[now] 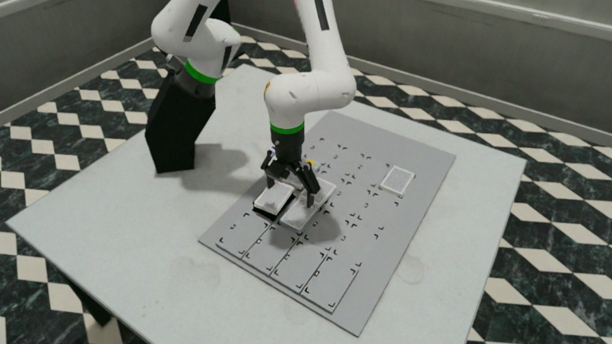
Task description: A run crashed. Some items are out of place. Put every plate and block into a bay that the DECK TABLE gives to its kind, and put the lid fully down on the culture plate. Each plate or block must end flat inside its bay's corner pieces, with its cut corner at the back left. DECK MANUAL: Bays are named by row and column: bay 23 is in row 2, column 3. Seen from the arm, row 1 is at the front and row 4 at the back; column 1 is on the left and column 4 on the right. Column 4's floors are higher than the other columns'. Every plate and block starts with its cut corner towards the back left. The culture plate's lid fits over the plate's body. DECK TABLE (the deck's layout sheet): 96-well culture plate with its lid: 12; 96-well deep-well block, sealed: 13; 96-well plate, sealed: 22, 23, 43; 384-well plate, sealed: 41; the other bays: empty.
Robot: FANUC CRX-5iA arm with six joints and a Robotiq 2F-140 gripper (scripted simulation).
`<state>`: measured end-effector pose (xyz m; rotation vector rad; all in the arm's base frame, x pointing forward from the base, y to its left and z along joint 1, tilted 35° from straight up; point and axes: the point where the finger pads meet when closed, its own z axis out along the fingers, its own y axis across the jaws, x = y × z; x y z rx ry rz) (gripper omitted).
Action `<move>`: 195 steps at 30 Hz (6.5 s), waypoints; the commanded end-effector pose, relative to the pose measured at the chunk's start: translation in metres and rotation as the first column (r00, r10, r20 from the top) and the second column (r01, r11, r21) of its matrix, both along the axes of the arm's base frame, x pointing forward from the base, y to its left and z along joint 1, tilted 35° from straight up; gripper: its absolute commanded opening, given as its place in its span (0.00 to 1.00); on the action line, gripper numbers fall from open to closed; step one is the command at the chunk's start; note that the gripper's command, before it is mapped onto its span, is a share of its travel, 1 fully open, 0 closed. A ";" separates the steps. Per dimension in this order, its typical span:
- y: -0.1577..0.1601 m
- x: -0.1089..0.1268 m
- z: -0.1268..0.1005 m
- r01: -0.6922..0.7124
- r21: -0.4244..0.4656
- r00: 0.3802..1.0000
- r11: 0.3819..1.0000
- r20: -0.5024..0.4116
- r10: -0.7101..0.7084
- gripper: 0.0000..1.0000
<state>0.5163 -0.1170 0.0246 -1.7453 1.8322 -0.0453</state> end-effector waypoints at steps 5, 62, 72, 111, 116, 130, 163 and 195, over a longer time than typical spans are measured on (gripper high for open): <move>0.018 -0.001 0.008 0.000 -0.001 1.000 1.000 0.001 0.000 1.00; 0.150 -0.007 0.065 0.000 -0.001 1.000 1.000 0.001 0.000 1.00; 0.150 -0.007 0.065 0.000 -0.001 1.000 1.000 0.001 0.000 1.00; 0.118 0.028 0.070 0.000 -0.001 1.000 1.000 0.001 0.000 1.00; 0.105 0.043 0.072 0.001 -0.001 1.000 1.000 0.001 -0.001 1.00; 0.073 0.079 0.076 0.001 -0.001 1.000 1.000 0.001 -0.001 1.00; -0.005 0.165 0.087 0.001 -0.001 1.000 1.000 0.002 -0.001 1.00; -0.030 0.192 0.091 0.001 -0.001 1.000 1.000 0.002 -0.001 1.00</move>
